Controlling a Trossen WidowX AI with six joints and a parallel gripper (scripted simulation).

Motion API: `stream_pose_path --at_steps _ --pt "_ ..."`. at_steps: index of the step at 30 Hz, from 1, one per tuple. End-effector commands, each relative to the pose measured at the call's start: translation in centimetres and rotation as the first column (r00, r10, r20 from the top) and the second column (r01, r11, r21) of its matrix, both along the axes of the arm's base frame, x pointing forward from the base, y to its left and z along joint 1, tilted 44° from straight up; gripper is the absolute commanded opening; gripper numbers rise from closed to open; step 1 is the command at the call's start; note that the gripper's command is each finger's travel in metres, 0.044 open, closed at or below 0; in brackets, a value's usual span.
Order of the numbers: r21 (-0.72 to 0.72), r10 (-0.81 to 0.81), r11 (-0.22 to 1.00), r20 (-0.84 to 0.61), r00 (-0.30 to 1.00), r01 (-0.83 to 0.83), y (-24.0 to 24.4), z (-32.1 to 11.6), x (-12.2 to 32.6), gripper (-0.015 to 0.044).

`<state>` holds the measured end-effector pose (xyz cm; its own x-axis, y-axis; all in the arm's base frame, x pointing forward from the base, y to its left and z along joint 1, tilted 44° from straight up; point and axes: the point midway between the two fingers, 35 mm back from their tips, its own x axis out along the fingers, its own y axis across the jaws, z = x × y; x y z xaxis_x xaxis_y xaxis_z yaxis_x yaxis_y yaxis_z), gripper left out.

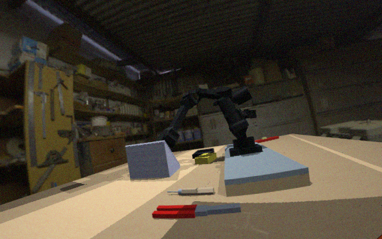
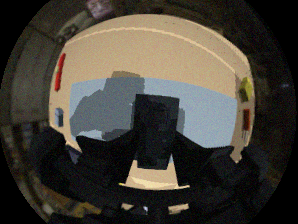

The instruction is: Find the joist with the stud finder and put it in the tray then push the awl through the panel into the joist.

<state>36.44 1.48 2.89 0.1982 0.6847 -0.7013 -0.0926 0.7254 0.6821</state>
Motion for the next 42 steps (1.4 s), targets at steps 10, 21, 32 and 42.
stream_pose_path --at_steps 10,21,32,42 --pt "0.006 0.002 1.000 -0.001 1.000 -0.002 2.3 2.1 -0.4 0.0000" --pt "0.007 0.002 1.000 -0.002 1.000 -0.002 4.3 3.9 -0.6 0.0000" --pt "0.008 0.002 1.000 -0.002 1.000 -0.002 6.2 5.7 -0.9 0.0000" --pt "0.009 0.002 1.000 -0.002 1.000 -0.002 7.9 7.4 -1.1 0.0000"
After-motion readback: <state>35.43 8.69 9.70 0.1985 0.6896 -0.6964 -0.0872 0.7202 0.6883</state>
